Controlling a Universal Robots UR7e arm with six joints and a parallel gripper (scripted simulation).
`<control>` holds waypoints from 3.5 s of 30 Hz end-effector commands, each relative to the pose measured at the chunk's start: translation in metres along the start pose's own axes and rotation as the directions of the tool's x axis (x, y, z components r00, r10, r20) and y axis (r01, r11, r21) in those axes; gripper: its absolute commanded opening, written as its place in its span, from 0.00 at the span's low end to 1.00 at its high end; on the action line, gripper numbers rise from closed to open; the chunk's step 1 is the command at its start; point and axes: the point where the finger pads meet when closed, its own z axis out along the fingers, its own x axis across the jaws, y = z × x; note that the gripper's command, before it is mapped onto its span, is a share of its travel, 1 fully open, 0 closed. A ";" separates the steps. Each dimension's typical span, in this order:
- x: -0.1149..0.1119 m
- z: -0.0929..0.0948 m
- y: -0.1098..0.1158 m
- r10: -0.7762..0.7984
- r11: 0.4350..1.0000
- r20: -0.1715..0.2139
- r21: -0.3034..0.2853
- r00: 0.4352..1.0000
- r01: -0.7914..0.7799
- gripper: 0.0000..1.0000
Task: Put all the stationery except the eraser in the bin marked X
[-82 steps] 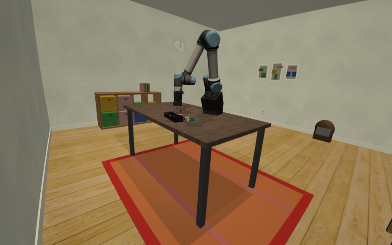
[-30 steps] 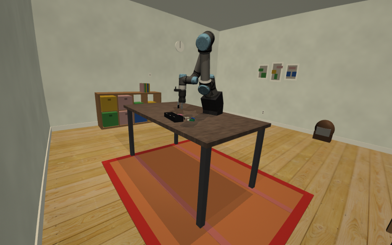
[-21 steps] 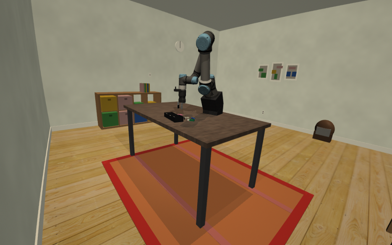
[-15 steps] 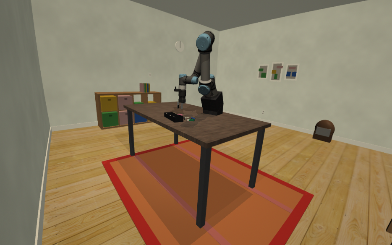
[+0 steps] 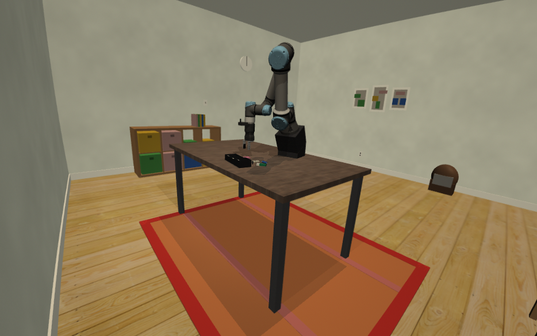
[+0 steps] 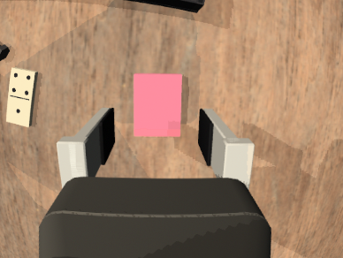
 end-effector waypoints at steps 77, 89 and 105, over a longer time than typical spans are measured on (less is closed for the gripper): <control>0.000 0.070 0.000 0.000 1.000 0.000 0.000 1.000 0.000 0.70; 0.000 0.053 0.000 0.000 1.000 -0.001 0.001 1.000 0.000 0.70; 0.000 0.010 0.000 0.000 1.000 -0.001 0.000 1.000 0.000 0.70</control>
